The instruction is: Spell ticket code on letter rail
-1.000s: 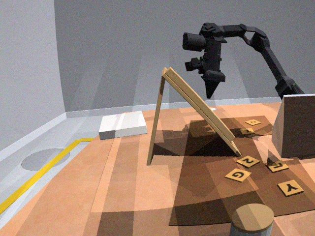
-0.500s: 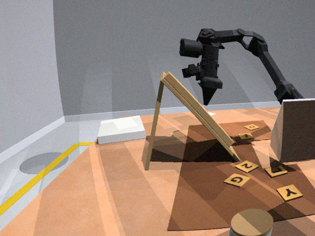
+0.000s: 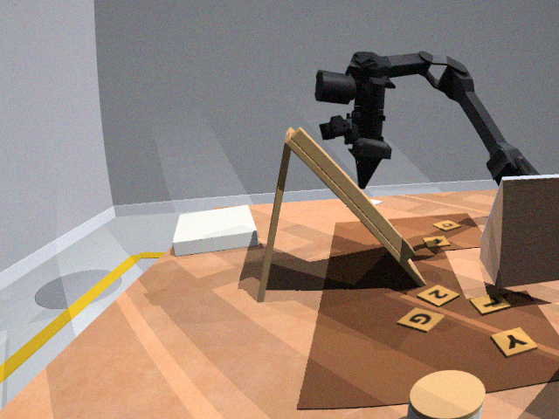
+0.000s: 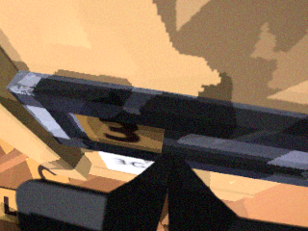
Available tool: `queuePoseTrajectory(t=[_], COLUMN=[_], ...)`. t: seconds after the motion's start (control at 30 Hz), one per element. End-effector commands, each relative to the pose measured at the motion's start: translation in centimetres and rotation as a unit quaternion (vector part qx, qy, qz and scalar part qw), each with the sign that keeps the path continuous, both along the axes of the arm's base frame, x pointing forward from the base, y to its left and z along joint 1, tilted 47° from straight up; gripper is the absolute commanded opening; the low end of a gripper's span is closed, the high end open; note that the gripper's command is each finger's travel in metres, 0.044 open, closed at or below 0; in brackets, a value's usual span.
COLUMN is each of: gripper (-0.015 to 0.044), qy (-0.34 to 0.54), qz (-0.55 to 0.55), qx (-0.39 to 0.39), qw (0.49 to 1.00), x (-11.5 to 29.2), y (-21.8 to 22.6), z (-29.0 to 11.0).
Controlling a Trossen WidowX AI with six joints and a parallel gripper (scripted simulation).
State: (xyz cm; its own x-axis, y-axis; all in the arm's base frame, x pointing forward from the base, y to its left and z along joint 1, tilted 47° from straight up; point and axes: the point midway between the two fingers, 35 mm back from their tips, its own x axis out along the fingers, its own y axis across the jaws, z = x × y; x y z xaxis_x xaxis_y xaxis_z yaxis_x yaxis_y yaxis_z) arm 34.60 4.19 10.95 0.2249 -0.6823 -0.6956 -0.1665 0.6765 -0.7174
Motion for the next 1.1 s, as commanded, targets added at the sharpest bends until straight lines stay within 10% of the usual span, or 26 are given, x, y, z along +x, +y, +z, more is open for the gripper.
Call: queuePoseTrajectory(t=[0.0,1.07], gripper=[0.0000,0.0000], qy=[-0.004,-0.004], qz=[0.001,0.001], qx=[0.001,0.001], qw=[1.000,1.000], x=[0.4,1.2], y=[0.1,-0.3], z=[0.1,-0.5])
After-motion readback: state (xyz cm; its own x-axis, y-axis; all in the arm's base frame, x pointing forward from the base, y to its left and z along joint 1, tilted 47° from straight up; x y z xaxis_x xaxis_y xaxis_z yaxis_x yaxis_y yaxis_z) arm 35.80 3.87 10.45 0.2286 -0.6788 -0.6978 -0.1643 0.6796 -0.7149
